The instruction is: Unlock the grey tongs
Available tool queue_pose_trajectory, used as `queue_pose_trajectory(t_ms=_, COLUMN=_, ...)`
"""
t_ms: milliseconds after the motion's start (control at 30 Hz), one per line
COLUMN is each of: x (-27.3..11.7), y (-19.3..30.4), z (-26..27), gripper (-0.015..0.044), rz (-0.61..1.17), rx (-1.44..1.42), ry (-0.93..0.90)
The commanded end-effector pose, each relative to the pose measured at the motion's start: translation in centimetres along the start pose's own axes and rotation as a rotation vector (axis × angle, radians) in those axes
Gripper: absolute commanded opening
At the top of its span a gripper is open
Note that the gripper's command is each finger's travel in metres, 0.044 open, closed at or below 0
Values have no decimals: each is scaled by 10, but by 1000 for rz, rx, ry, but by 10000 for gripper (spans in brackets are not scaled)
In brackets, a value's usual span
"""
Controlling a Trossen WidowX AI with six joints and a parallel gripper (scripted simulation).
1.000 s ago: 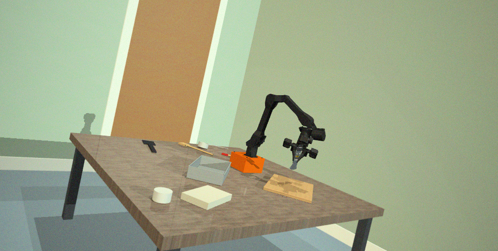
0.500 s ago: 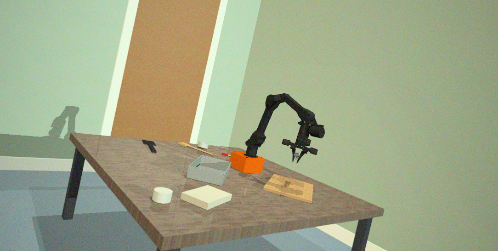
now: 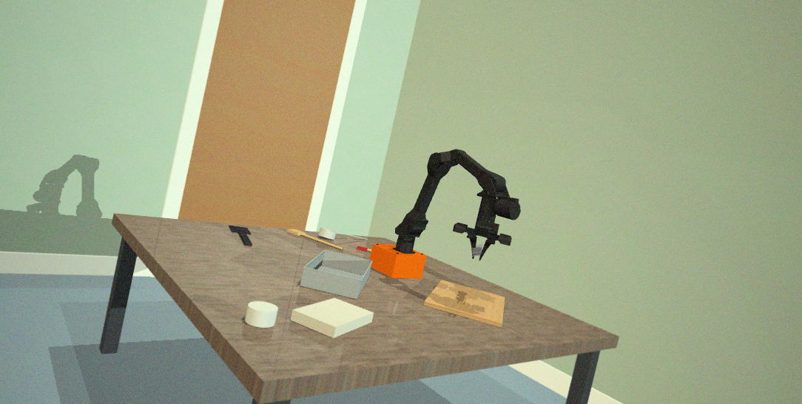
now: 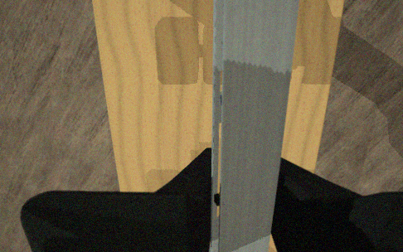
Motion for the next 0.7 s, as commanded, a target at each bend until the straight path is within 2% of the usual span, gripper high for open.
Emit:
queue_pose_trajectory(t_ms=0, x=0, y=0, z=0, gripper=-150, rz=8, rx=-2, ry=-8)
queue_pose_trajectory(t_ms=667, x=31, y=-3, z=3, gripper=-150, rz=7, rx=-2, ry=-8)
Point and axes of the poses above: the point midway between the two fingers, 35 mm back from their tips, its own x axis out along the fingers, its own z axis across the jaws, y = z × x, the point moved 4 cm from there along -x, back along the fingers, and after that the axes turned 15 degrees about -x, right-handed, at the moved point
